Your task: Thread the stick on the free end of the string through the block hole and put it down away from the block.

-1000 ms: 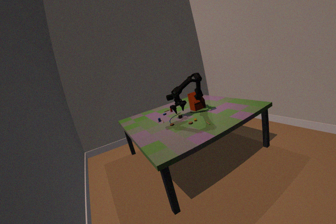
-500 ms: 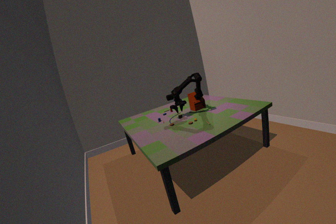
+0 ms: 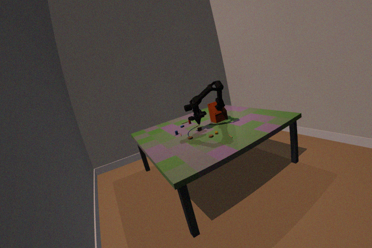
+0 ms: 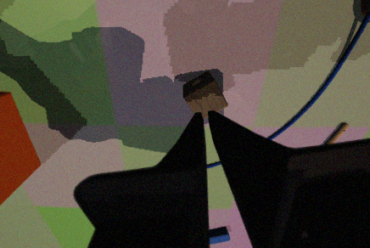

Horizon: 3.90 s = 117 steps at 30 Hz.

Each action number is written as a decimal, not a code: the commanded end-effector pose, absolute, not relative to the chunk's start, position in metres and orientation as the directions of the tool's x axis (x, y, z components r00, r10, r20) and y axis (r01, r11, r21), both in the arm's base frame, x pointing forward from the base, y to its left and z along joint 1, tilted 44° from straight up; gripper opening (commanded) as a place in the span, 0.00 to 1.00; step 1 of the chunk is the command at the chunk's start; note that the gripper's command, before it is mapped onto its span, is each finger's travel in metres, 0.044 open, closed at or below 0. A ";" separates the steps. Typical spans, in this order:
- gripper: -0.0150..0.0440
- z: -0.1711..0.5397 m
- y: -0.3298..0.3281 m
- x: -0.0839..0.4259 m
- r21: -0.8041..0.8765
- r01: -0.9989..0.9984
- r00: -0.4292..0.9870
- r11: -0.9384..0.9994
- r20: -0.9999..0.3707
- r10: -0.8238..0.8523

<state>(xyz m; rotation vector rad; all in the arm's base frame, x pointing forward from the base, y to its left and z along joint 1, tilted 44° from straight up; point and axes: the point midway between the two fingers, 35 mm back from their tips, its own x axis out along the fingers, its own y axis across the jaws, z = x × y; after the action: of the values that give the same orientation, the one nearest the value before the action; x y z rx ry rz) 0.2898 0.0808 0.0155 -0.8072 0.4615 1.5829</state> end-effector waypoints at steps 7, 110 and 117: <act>0.25 0.015 0.081 0.290 -0.151 -0.972 -0.018 -0.182 -0.721 0.693; 1.00 -0.070 -0.010 0.284 -0.647 0.366 -0.015 -0.668 -0.722 0.692; 1.00 -0.070 -0.010 0.284 -0.647 0.366 -0.015 -0.668 -0.722 0.692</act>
<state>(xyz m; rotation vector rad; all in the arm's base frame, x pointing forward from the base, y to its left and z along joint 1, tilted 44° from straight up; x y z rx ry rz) 0.2833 -0.0007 -0.0590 -2.1375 -1.4028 1.6541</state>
